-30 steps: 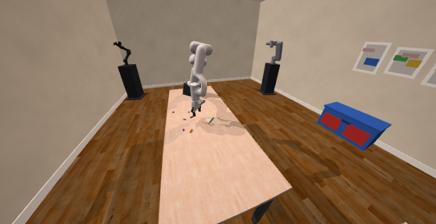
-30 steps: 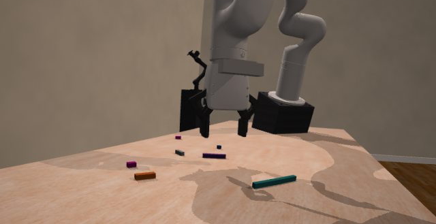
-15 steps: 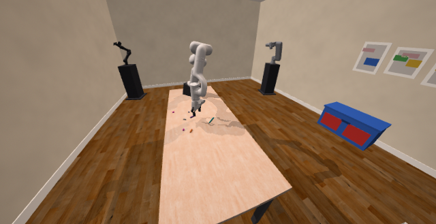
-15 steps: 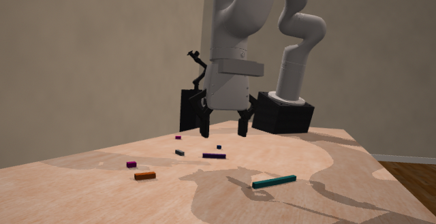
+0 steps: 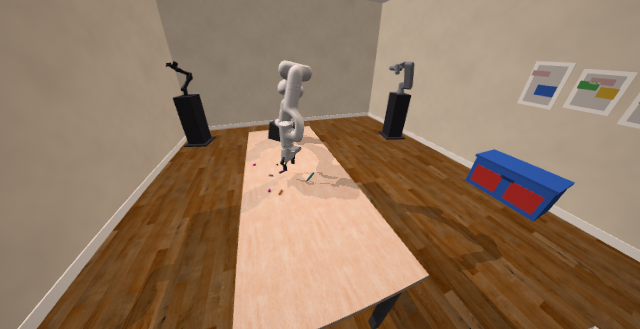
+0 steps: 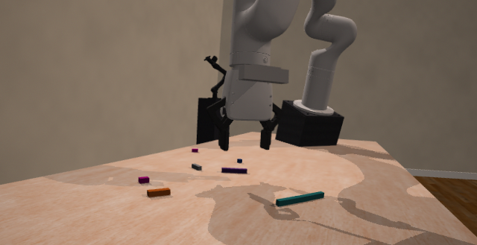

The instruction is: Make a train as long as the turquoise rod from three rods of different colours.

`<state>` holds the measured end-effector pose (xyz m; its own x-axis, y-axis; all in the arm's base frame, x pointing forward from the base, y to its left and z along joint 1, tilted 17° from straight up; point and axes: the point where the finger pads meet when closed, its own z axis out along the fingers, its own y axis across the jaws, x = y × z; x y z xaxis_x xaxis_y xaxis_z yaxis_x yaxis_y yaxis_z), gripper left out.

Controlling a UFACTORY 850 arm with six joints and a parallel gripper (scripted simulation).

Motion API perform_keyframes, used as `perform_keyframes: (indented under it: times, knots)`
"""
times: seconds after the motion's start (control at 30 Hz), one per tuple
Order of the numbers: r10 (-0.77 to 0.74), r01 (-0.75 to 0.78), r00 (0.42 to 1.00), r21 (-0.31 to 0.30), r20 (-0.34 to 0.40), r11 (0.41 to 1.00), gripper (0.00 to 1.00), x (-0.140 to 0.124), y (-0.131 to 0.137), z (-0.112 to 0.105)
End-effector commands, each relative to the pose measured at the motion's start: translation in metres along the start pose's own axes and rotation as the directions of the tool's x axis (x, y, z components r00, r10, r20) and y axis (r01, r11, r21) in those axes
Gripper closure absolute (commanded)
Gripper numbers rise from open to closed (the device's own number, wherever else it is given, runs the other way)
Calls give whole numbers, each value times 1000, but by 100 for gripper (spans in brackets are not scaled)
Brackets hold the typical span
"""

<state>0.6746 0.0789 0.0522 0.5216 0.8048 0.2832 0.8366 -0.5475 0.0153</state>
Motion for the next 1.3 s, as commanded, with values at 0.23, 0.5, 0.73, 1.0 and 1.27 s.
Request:
perform_keyframes:
  times: [0.23,0.5,0.73,1.0,1.27]
  knots:
    - [0,0,1000,-2,-1,1000,0,1,1,-1]
    - [0,0,1000,-2,-1,1000,0,1,1,-1]
    - [0,0,1000,-2,-1,1000,0,1,1,-1]
    - [0,0,1000,-2,-1,1000,0,1,1,-1]
    - [-25,25,1000,-1,-2,1000,0,-2,0,-1]
